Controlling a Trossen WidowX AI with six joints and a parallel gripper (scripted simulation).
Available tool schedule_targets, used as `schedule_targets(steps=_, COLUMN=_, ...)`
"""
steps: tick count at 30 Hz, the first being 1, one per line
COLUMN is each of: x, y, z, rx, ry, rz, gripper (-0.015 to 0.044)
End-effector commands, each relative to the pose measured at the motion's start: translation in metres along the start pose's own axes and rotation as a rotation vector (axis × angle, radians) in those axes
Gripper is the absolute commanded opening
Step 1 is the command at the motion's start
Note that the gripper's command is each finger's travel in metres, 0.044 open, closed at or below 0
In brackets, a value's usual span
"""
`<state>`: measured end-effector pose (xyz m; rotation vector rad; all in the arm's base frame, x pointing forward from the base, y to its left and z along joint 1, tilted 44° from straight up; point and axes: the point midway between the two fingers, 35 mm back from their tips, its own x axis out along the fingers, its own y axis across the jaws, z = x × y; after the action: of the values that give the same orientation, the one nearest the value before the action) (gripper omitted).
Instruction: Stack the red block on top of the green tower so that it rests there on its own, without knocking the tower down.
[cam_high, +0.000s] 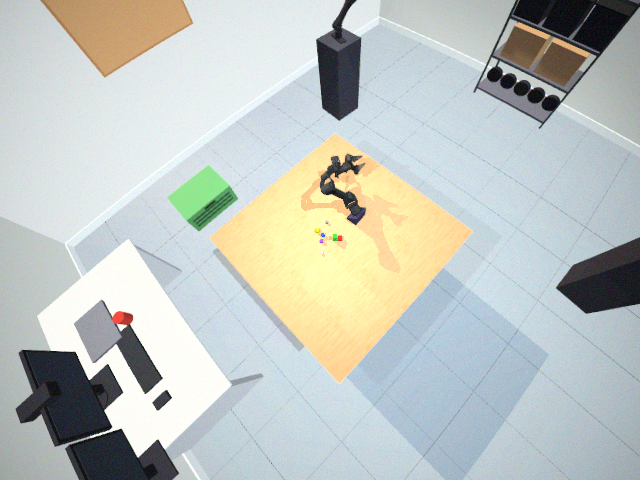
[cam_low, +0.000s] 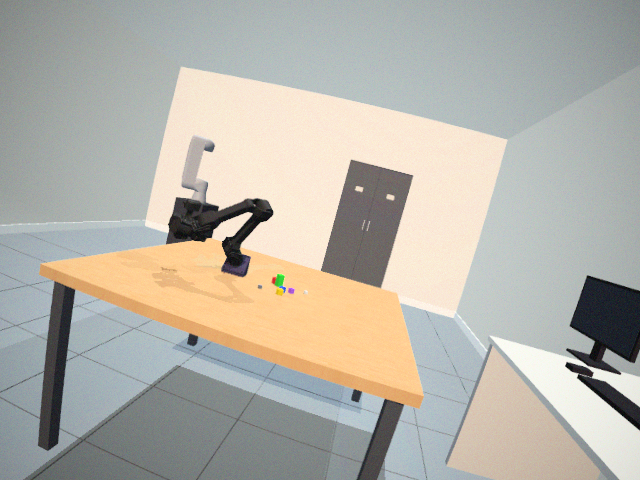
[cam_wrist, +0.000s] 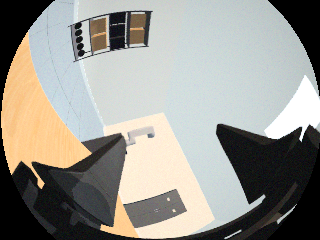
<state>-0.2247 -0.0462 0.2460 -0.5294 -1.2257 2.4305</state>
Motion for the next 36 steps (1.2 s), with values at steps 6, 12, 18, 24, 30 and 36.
schedule_targets(steps=6, x=-0.012, y=0.010, z=0.013, rx=0.023, ry=-0.067, rz=0.063, gripper=0.0440)
schedule_targets(steps=12, x=-0.041, y=0.029, z=0.037, rx=0.067, ry=-0.193, rz=0.197, gripper=0.0440)
schedule_targets(steps=18, x=-0.075, y=0.046, z=0.056, rx=0.103, ry=-0.311, rz=0.340, gripper=0.0440)
schedule_targets(steps=24, x=-0.115, y=0.060, z=0.070, rx=0.132, ry=-0.419, rz=0.491, gripper=0.0440)
schedule_targets(steps=30, x=-0.158, y=0.071, z=0.078, rx=0.152, ry=-0.517, rz=0.650, gripper=0.0440)
schedule_targets(steps=36, x=-0.203, y=0.077, z=0.079, rx=0.163, ry=-0.605, rz=0.815, gripper=0.0440)
